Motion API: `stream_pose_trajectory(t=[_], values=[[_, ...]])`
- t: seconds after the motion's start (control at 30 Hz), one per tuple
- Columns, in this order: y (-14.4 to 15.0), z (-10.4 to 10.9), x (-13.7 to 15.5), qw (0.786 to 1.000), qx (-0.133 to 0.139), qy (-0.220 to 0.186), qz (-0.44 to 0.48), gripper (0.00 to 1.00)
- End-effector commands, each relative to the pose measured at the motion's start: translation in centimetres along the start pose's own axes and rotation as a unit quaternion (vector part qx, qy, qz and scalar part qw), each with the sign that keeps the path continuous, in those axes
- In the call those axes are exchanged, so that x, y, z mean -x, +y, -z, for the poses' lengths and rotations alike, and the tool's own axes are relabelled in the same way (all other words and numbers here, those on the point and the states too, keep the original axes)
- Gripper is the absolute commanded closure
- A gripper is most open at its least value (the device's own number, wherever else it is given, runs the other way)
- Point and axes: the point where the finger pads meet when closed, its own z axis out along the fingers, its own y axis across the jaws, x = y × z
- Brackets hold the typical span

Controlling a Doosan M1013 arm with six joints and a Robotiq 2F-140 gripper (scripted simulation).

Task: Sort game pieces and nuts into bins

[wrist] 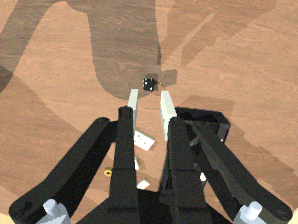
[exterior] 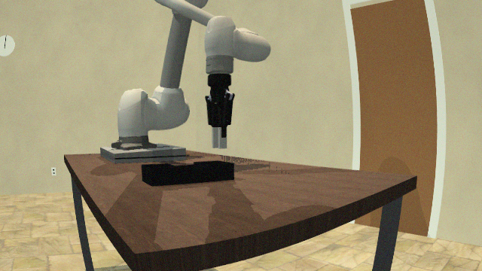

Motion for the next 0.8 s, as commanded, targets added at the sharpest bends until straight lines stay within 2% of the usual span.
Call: stream_pose_trajectory(t=[0.0,0.53,0.77], values=[[0.0,0.0,0.0,1.0,0.0,0.0,0.0,0.81],[0.0,0.0,0.0,1.0,0.0,0.0,0.0,0.81],[0.0,-2.8,0.0,1.0,0.0,0.0,0.0,0.81]])
